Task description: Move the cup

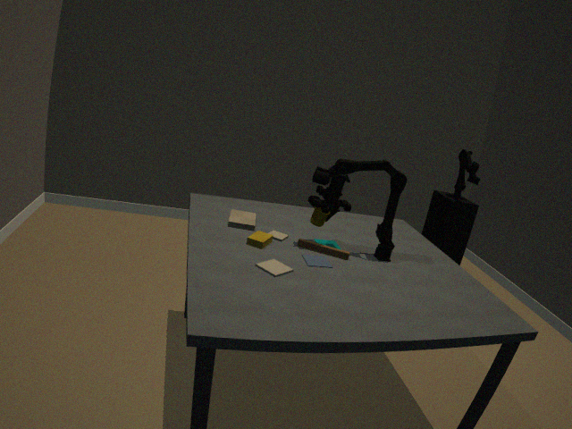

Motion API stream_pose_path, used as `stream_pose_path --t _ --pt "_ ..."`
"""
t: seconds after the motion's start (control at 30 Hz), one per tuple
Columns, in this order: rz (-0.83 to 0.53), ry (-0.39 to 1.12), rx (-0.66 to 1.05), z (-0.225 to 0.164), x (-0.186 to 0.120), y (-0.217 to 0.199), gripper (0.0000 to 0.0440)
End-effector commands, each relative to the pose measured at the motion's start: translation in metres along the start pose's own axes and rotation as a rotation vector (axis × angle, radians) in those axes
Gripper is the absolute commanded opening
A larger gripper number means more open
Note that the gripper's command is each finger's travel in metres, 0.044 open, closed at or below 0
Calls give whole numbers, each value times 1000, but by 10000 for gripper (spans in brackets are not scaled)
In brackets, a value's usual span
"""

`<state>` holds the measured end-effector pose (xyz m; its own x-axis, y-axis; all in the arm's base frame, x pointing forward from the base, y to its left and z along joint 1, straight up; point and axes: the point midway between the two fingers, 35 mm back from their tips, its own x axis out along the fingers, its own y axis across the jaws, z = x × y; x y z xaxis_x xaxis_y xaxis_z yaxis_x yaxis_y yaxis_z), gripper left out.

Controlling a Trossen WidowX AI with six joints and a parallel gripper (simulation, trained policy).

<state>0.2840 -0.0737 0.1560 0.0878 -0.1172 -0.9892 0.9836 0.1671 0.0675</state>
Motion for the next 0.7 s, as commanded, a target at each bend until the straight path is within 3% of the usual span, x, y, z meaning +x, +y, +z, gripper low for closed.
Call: stream_pose_path --t 0.0,0.67 --pt "2 -7 19 6 4 -6 0" --pt "10 -18 112 13 38 -34 0"
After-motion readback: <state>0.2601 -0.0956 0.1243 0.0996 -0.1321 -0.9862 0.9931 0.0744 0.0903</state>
